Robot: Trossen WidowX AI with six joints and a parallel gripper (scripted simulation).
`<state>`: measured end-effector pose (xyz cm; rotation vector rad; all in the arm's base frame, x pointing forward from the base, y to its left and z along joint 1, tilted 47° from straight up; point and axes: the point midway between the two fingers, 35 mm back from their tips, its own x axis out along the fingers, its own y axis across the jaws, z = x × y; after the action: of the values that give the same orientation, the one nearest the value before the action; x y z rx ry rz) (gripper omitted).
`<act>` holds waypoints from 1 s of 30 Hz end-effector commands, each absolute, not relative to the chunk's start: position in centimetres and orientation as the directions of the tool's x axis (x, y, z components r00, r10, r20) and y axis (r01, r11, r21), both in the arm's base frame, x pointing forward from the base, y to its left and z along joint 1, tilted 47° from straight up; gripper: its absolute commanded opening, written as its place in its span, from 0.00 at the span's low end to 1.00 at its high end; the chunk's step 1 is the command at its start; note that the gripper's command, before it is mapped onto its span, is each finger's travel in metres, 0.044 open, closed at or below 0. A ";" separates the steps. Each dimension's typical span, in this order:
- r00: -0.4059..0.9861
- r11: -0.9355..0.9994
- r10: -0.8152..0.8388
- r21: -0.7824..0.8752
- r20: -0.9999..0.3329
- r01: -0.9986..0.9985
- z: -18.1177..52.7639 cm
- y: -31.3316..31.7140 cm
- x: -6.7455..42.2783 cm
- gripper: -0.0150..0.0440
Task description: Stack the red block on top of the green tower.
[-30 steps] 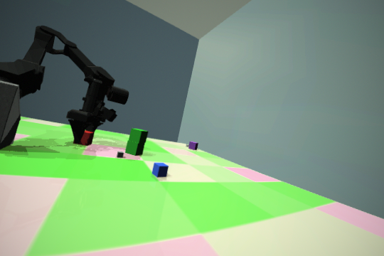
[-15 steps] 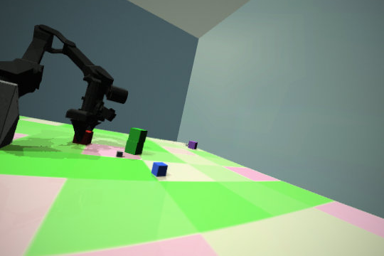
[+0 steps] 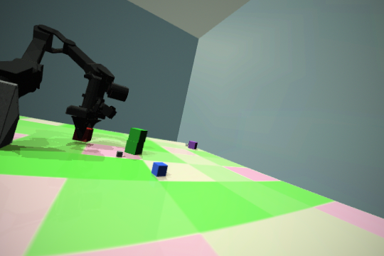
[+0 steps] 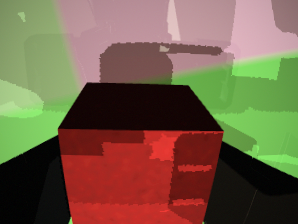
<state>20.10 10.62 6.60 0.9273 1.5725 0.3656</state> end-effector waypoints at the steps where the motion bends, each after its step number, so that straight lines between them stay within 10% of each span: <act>1: 0.040 0.629 0.731 0.695 -0.681 0.347 7.7 9.5 20.3 0.25; 30: 0.041 0.628 0.731 0.695 -0.681 0.350 13.8 2.9 19.9 0.25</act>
<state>19.94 3.04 13.75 0.9309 1.5602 0.3689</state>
